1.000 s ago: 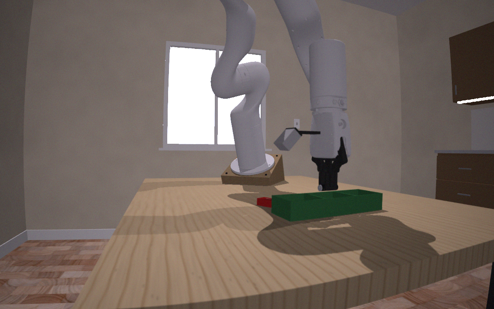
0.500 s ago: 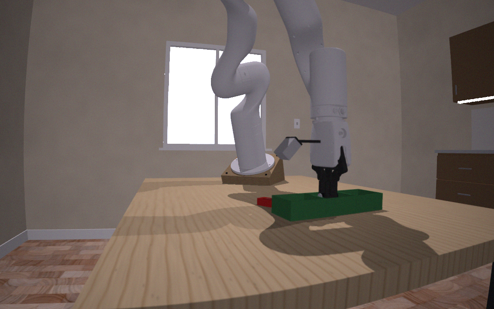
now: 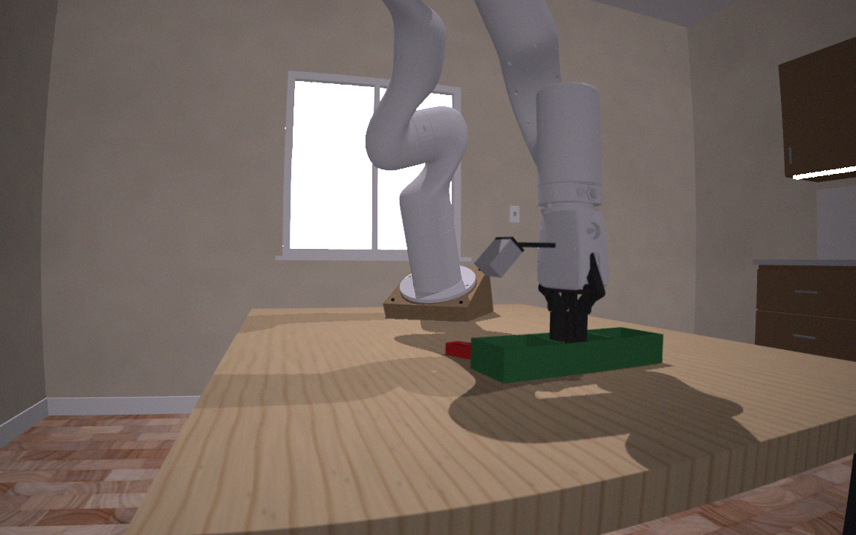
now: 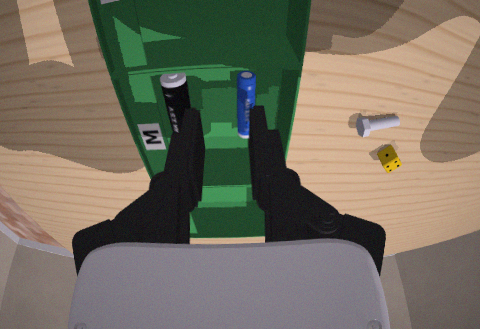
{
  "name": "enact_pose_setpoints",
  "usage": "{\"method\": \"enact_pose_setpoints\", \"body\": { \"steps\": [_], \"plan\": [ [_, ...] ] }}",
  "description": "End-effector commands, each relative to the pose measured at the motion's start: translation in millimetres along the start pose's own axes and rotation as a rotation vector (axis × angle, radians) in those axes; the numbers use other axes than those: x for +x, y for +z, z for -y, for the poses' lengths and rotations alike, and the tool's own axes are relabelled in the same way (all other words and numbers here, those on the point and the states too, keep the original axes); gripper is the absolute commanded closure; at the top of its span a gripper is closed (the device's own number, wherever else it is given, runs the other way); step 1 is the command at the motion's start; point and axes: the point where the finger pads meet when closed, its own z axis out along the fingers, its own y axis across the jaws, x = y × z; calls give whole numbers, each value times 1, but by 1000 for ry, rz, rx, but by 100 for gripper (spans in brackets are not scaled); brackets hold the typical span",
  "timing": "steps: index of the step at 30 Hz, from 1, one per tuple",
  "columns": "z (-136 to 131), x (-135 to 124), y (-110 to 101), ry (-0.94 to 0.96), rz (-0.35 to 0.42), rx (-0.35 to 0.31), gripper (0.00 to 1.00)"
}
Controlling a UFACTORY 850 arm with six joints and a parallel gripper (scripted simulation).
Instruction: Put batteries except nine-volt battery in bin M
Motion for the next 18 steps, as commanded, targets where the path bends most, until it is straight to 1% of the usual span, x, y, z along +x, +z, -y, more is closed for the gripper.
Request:
{"method": "enact_pose_setpoints", "body": {
  "steps": [1, 11, 18],
  "plan": [
    [1, 0, -1, 0, 0, 2, 72],
    [1, 0, -1, 0, 0, 2, 72],
    [1, 0, -10, 0, 0, 2, 72]
  ]
}}
